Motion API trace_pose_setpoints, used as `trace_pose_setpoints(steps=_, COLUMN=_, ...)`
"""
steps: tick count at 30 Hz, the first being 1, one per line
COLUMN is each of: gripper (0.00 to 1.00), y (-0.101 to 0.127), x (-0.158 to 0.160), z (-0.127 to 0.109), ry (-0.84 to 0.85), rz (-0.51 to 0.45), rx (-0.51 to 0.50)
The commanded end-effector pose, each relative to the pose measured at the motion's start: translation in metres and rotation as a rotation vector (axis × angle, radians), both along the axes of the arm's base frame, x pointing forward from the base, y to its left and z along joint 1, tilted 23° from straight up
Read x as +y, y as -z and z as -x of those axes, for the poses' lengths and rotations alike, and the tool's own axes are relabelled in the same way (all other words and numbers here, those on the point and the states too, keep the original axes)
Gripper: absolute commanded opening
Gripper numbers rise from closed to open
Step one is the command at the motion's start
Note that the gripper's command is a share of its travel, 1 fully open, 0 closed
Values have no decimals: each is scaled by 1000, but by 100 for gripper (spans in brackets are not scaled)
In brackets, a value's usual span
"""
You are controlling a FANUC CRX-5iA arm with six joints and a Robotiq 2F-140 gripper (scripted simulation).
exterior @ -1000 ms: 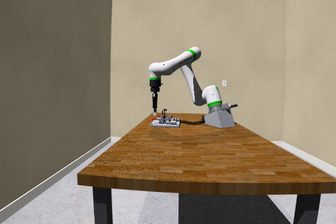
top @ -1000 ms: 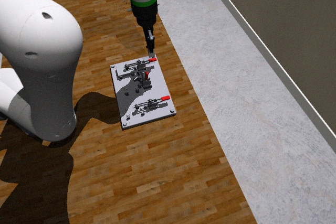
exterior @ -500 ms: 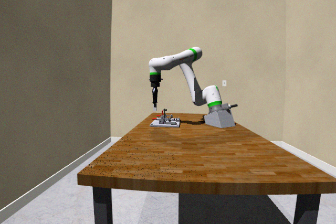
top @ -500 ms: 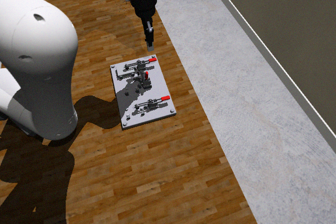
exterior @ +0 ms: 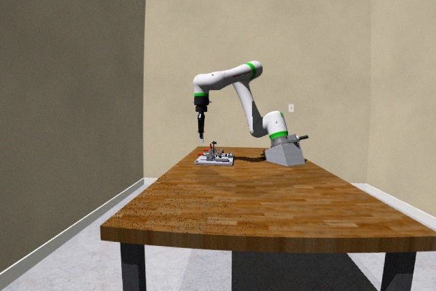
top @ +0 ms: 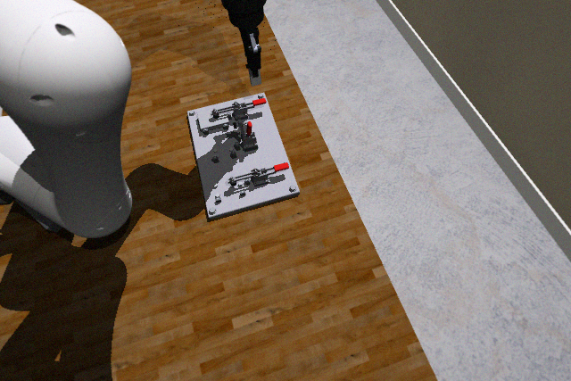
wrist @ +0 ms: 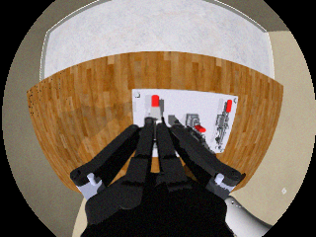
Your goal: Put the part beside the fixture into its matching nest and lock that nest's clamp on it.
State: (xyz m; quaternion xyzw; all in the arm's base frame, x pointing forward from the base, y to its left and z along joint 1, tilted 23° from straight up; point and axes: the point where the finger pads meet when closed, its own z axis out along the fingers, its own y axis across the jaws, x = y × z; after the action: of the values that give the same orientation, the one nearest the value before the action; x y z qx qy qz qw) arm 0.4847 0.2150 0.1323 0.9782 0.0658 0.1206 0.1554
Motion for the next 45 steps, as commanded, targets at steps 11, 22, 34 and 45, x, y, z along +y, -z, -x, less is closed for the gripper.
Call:
trace_pose_setpoints(steps=11, gripper=0, y=0, x=0, z=0, ry=0, rz=0, rx=0)
trace_pose_setpoints(steps=22, gripper=0, y=0, x=0, z=0, ry=0, rz=0, rx=0)
trace_pose_setpoints(steps=34, gripper=0, y=0, x=0, z=0, ry=0, rz=0, rx=0)
trace_pose_setpoints(steps=45, gripper=100, y=0, x=0, z=0, ry=0, rz=0, rx=0)
